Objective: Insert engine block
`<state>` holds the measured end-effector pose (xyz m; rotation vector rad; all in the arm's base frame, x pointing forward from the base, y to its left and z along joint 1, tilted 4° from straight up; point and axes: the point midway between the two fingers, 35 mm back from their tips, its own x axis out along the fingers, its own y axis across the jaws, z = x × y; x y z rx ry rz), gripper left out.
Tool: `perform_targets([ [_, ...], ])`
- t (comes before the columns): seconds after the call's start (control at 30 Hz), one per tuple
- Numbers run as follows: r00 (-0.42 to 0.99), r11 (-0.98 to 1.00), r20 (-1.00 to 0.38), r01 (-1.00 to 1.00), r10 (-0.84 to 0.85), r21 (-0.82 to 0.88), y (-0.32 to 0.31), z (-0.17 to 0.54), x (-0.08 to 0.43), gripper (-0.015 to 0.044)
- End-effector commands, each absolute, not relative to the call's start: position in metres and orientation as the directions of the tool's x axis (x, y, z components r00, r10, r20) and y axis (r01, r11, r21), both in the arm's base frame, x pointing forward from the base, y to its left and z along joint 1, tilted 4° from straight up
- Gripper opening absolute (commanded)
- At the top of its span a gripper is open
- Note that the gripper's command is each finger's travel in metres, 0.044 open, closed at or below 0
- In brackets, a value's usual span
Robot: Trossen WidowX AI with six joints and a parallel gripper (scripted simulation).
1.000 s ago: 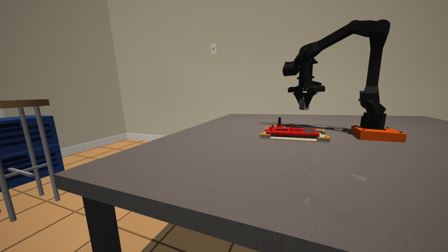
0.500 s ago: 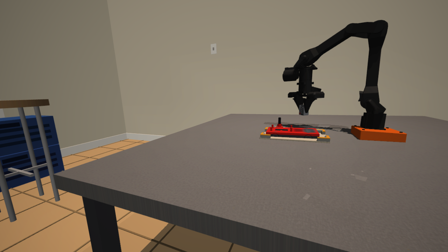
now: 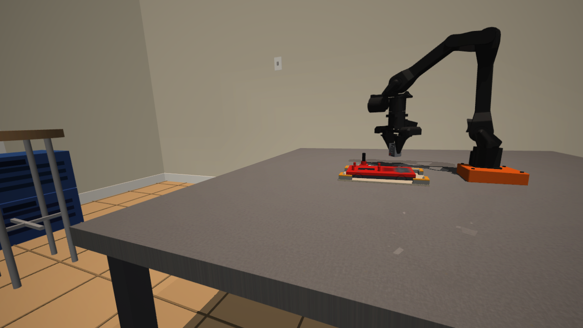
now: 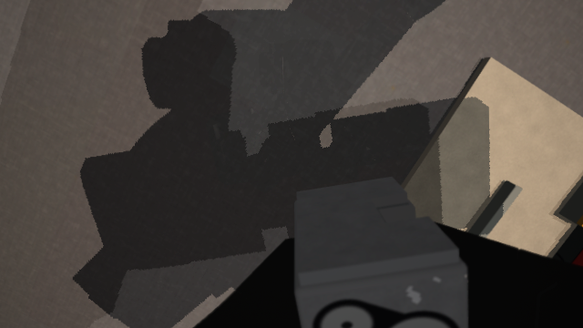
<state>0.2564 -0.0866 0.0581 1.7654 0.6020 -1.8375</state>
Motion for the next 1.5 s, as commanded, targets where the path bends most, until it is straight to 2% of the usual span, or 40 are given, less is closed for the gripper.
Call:
perform_targets([
  [0.0,-0.022,-0.768,-0.998,0.640,-0.054,0.028,-0.086,0.050,0.256,0.0000],
  [1.03,-0.022,-0.768,-0.998,0.640,-0.055,0.028,-0.088,0.008,0.254,0.0000],
  [1.47,-0.016,-0.771,-0.998,0.635,-0.061,0.036,-0.089,0.013,0.256,0.0341],
])
